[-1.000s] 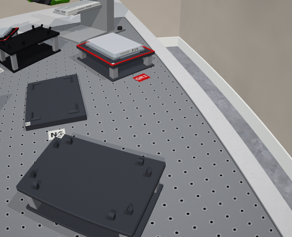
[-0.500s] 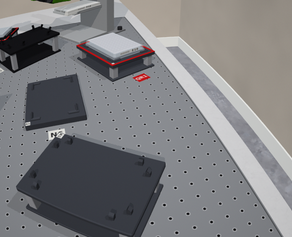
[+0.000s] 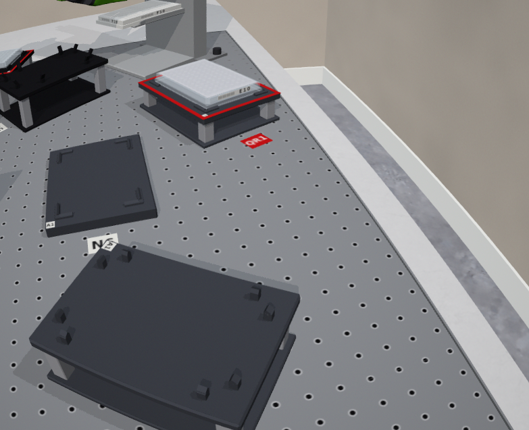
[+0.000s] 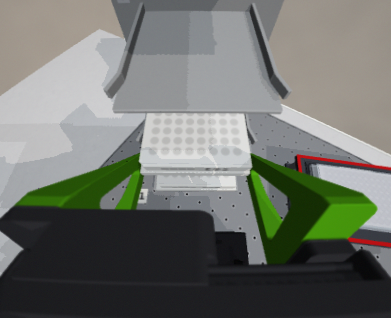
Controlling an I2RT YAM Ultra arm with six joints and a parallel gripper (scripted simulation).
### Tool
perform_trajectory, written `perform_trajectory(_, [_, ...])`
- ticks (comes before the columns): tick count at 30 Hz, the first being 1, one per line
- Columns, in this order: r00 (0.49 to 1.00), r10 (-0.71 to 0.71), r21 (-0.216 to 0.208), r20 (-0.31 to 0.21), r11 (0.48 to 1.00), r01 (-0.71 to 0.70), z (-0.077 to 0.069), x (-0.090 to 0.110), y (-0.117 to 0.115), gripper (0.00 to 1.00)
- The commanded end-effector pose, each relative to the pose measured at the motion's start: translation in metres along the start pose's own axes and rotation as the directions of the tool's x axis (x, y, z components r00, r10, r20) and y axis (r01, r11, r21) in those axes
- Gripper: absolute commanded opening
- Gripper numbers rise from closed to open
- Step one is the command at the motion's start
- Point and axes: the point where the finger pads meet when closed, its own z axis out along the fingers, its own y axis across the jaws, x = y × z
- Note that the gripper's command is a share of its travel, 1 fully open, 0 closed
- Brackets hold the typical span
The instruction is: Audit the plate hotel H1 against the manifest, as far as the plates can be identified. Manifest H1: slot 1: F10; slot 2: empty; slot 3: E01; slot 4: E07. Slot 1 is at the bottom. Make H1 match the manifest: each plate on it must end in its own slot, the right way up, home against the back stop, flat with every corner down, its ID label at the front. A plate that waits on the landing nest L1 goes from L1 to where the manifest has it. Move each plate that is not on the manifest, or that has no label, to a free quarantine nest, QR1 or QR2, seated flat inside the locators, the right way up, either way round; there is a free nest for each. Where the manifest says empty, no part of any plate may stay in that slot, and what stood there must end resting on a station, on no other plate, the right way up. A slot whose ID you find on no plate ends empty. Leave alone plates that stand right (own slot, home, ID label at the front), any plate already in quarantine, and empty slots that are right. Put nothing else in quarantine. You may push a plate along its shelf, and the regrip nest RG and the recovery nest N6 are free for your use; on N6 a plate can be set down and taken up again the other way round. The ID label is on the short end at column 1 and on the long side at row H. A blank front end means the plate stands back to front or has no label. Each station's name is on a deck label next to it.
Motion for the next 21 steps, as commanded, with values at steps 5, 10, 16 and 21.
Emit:
perform_trajectory(5, [1.0, -0.004, 0.0, 0.018, 1.0, 0.004, -0.001, -0.007, 0.001, 0.86])
perform_trajectory(10, [1.0, -0.004, 0.0, 0.018, 1.0, 0.004, -0.001, -0.007, 0.001, 0.86])
perform_trajectory(16, [1.0, -0.004, 0.0, 0.018, 1.0, 0.004, -0.007, -0.004, 0.001, 0.86])
perform_trajectory(21, [1.0, -0.004, 0.0, 0.017, 1.0, 0.004, -0.013, 0.0, 0.001, 0.86])
